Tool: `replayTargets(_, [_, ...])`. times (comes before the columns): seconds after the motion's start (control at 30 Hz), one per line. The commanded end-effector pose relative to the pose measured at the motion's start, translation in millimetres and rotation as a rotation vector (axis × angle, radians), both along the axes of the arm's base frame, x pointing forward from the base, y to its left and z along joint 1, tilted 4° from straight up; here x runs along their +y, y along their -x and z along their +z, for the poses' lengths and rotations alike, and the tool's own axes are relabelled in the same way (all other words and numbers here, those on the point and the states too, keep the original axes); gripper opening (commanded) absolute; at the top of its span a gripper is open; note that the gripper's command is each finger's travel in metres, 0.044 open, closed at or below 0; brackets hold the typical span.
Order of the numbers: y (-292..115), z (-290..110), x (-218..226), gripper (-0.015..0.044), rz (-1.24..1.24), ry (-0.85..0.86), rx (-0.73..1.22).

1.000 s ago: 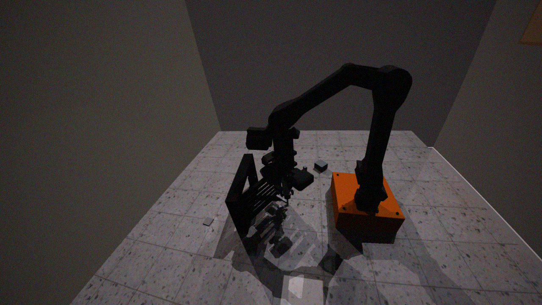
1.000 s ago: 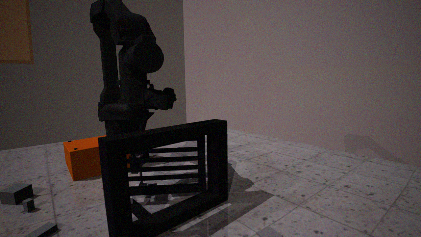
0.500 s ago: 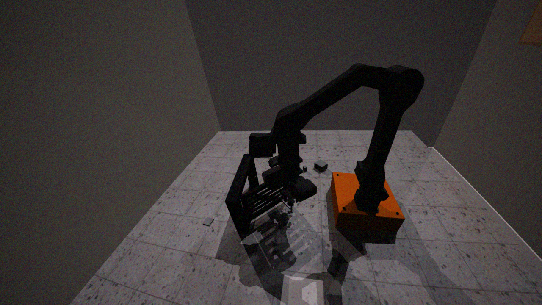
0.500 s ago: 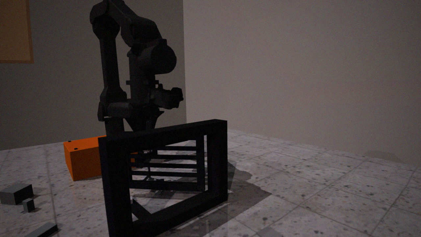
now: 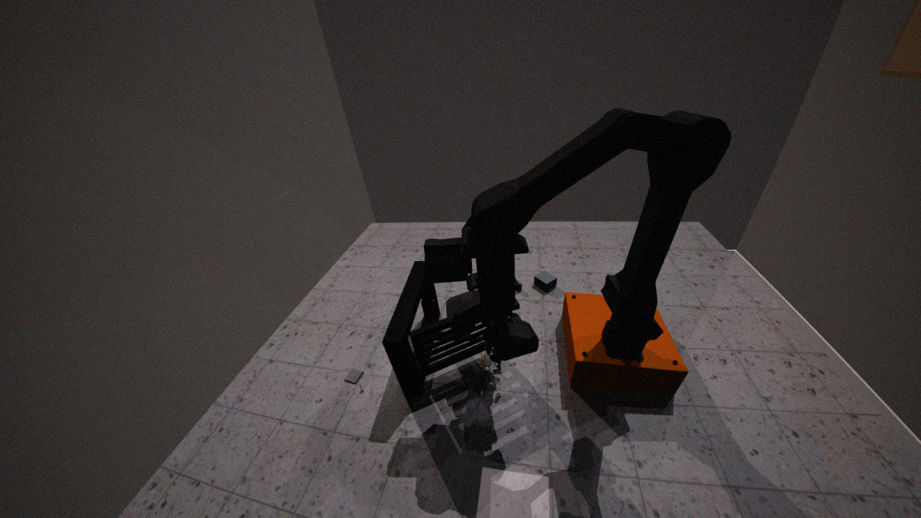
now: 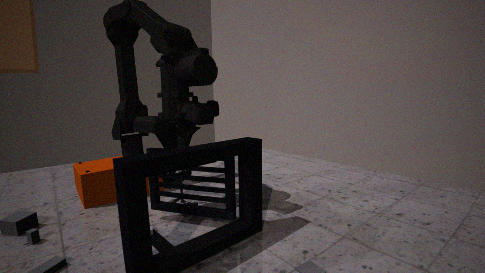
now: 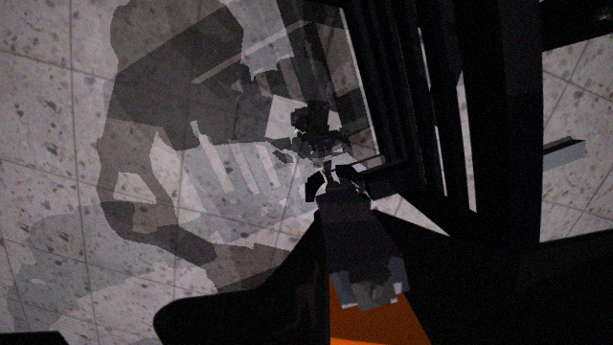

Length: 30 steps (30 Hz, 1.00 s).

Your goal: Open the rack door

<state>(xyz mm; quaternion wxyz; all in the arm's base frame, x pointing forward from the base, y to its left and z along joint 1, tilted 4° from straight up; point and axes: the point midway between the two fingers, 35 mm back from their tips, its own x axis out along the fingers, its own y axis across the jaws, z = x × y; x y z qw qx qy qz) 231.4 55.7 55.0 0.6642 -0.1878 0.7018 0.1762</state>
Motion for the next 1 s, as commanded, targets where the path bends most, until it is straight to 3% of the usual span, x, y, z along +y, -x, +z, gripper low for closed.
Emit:
replayTargets(0.0, [1,0,7,0.0021,-0.061,-0.002,-0.009])
replayTargets(0.97, [9,-1,65,0.0021,-0.436,0.009,-0.017])
